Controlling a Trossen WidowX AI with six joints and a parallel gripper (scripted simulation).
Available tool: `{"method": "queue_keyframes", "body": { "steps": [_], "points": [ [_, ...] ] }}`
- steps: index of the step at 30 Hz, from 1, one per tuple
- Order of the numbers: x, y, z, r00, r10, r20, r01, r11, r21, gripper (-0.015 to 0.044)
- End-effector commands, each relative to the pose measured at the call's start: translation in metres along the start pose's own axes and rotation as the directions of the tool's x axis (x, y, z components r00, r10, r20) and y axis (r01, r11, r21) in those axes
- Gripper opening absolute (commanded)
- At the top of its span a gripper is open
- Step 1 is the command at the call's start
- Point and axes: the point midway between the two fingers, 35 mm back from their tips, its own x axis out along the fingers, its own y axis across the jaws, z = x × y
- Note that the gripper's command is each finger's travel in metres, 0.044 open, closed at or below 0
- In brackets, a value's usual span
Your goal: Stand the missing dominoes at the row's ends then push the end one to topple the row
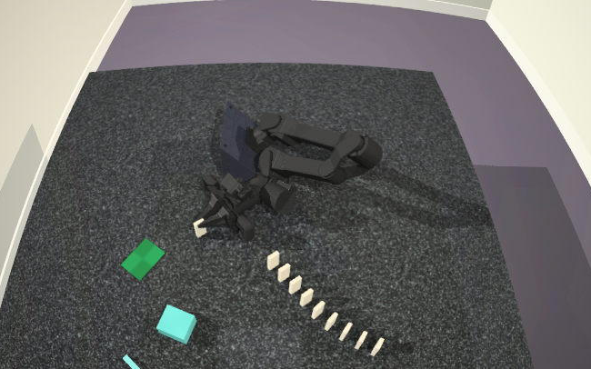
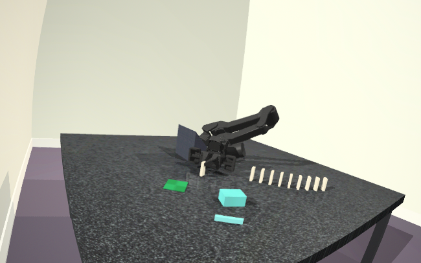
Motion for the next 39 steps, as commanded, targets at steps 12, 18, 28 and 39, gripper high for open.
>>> {"method": "queue_keyframes", "body": {
  "steps": [12, 18, 28, 39],
  "points": [
    [0.0, 0.0, 0.0, 1.0, 0.0, 0.004, 0.0, 1.0, 0.007, 0.0363],
    [0.001, 0.002, 0.018, 1.0, -0.003, -0.001, 0.003, 1.0, 0.006, 0.044],
    [0.002, 0.013, 0.051, 0.999, 0.035, 0.012, -0.035, 0.999, -0.022, 0.044],
    [0.022, 0.036, 0.044, 0.997, 0.054, -0.049, -0.063, 0.974, -0.219, 0.044]
  ]
}}
